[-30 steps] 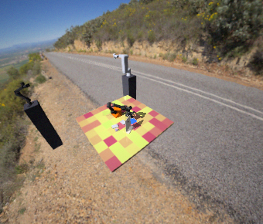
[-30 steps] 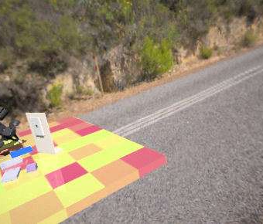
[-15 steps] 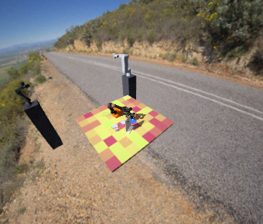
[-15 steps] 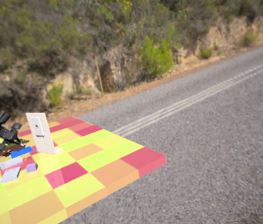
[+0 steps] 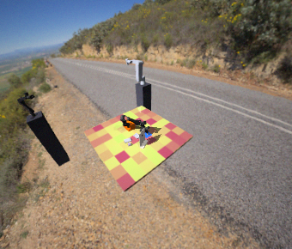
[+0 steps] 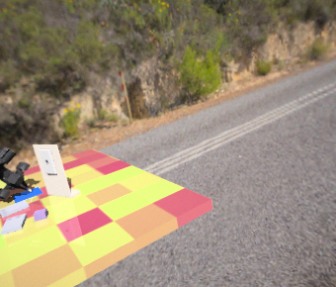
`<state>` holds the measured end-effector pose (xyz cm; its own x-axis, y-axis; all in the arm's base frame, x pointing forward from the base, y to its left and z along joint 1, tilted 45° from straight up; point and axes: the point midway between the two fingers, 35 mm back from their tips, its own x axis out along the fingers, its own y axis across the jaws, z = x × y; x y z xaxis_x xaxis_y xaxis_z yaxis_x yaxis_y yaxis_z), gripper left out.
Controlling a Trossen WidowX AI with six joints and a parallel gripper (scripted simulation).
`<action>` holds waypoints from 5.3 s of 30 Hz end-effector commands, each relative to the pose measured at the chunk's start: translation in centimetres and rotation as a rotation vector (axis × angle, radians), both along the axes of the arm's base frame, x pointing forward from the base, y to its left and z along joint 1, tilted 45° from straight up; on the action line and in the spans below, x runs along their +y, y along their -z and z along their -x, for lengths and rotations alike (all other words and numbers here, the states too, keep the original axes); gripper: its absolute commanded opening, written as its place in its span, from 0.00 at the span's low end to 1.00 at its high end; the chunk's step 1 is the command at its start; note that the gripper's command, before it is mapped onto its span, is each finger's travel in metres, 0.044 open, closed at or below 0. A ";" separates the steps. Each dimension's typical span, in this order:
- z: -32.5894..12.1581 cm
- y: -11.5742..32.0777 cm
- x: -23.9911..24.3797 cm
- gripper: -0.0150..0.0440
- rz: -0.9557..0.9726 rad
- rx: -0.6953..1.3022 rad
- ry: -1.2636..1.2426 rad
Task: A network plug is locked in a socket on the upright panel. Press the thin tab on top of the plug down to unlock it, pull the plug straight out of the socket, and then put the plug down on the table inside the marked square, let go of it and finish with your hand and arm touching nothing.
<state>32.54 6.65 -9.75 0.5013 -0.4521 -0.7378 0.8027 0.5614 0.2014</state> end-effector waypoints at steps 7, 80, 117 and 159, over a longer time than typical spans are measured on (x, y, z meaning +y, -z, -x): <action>0.2 0.6 -0.6 0.25 0.003 0.007 -0.007; 1.2 -4.6 4.2 0.52 -0.003 0.011 -0.006; 1.0 -9.7 9.3 0.52 -0.002 0.016 -0.017; 1.0 -14.8 13.6 1.00 -0.005 0.012 -0.007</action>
<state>31.41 20.18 4.89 0.4918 -0.4451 -0.7484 0.8002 0.5699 0.1869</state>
